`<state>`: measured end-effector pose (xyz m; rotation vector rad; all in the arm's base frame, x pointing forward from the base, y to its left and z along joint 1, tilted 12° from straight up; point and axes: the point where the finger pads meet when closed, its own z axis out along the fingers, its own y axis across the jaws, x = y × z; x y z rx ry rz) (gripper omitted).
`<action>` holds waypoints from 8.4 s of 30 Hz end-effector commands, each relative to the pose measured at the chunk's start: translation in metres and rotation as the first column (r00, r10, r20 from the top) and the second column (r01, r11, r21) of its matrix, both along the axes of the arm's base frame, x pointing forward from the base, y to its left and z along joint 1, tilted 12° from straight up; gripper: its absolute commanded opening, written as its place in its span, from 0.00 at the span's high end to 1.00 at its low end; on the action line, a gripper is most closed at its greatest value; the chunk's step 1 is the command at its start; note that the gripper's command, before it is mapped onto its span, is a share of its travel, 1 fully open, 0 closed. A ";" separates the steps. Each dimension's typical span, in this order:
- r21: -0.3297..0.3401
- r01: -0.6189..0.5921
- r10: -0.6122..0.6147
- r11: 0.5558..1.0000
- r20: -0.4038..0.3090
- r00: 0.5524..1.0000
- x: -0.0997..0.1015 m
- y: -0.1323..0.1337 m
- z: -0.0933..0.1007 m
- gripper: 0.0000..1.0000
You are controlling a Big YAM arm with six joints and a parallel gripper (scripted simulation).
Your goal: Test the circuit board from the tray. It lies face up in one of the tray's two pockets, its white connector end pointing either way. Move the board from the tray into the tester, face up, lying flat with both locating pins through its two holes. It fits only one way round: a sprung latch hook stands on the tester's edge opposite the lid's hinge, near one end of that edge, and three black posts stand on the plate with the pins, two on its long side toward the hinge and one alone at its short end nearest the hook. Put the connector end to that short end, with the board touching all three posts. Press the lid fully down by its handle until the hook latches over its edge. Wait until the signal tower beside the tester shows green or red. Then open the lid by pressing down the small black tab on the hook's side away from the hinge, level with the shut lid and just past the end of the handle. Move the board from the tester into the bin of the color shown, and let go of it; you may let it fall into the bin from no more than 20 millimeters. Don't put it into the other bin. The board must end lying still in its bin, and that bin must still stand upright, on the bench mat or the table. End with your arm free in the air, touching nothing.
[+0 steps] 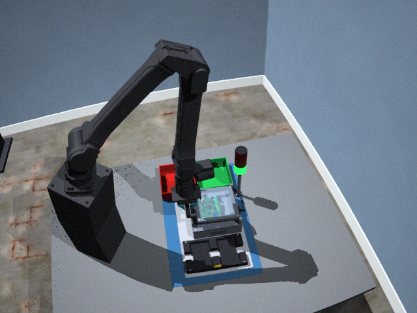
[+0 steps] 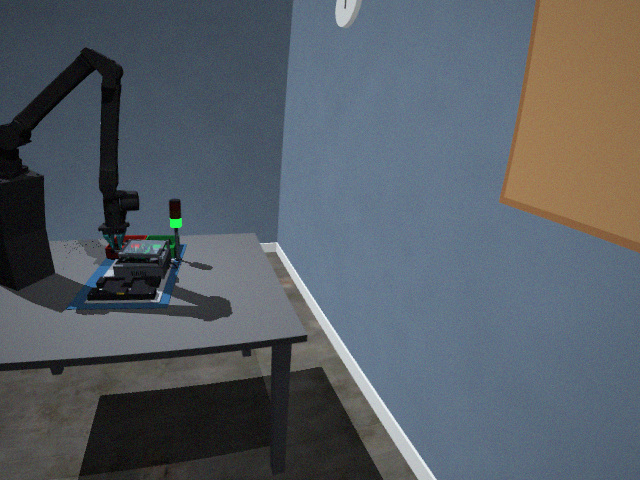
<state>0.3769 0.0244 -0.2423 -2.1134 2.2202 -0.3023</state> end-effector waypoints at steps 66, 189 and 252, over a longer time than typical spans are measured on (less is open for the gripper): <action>0.000 -0.001 0.001 1.000 -0.015 1.000 -0.010 -0.002 -0.007 0.74; 0.001 -0.007 0.007 1.000 0.007 1.000 0.001 0.010 0.067 1.00; 0.005 0.000 -0.001 1.000 0.073 0.997 0.109 0.009 0.200 1.00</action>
